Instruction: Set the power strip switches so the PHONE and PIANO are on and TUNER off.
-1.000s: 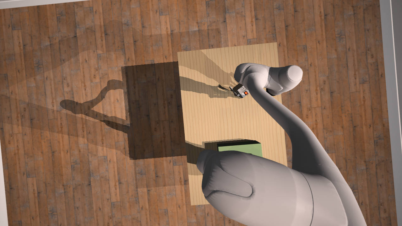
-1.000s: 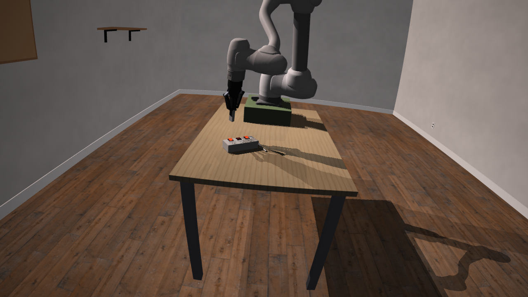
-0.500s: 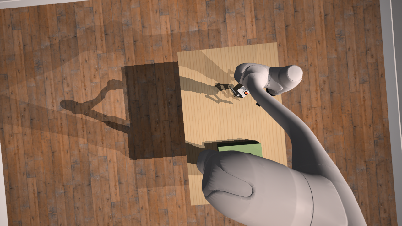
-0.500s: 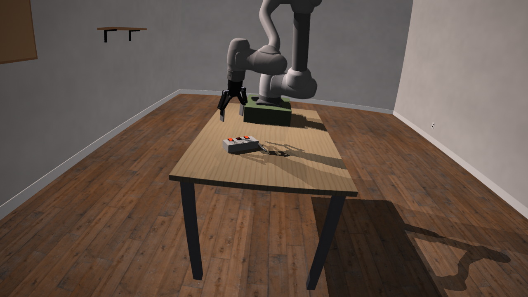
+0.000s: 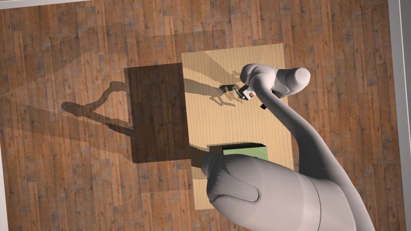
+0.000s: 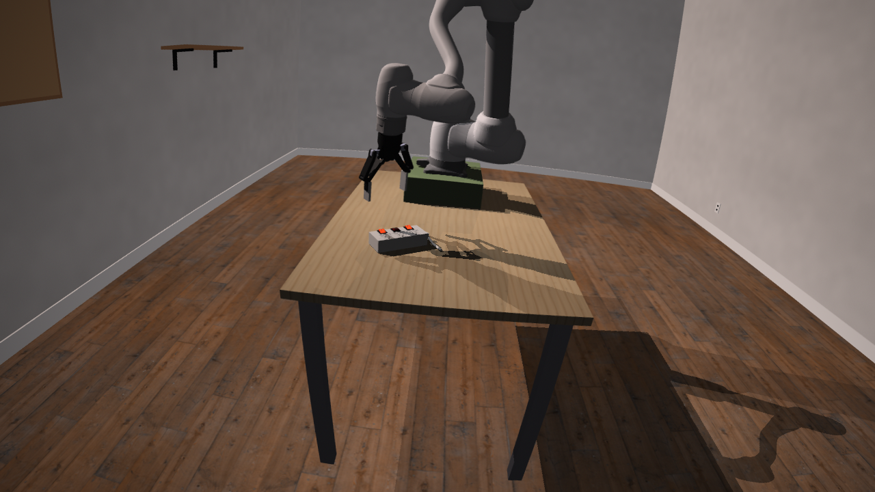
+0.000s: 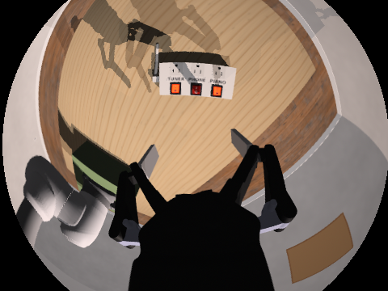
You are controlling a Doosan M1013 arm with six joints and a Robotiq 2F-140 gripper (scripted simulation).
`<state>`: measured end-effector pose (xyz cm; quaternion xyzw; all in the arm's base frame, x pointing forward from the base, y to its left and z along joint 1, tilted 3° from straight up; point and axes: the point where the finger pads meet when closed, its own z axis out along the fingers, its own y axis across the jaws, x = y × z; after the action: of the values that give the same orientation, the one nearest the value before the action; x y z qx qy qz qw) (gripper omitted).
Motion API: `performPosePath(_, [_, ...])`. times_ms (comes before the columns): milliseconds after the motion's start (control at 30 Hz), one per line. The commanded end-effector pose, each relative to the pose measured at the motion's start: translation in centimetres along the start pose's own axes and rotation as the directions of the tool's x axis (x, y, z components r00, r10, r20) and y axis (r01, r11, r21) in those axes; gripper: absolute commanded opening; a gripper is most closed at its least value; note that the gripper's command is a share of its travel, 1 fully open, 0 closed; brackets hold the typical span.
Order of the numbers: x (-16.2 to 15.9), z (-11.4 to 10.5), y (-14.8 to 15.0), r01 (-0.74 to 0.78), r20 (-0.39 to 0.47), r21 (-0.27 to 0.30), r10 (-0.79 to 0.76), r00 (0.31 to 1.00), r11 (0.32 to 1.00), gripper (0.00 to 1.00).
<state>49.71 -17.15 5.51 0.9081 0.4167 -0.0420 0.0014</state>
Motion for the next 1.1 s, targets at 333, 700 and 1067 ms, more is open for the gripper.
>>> performPosePath(333, [5.9,0.0,1.3,-0.025,-0.327,-0.07,0.001,0.945,0.997,1.0])
performPosePath(700, [5.9,0.0,1.3,-0.025,-0.327,-0.07,0.001,0.945,0.997,1.0])
performPosePath(1067, [5.9,0.0,1.3,-0.025,-0.327,-0.07,0.001,0.945,0.997,1.0])
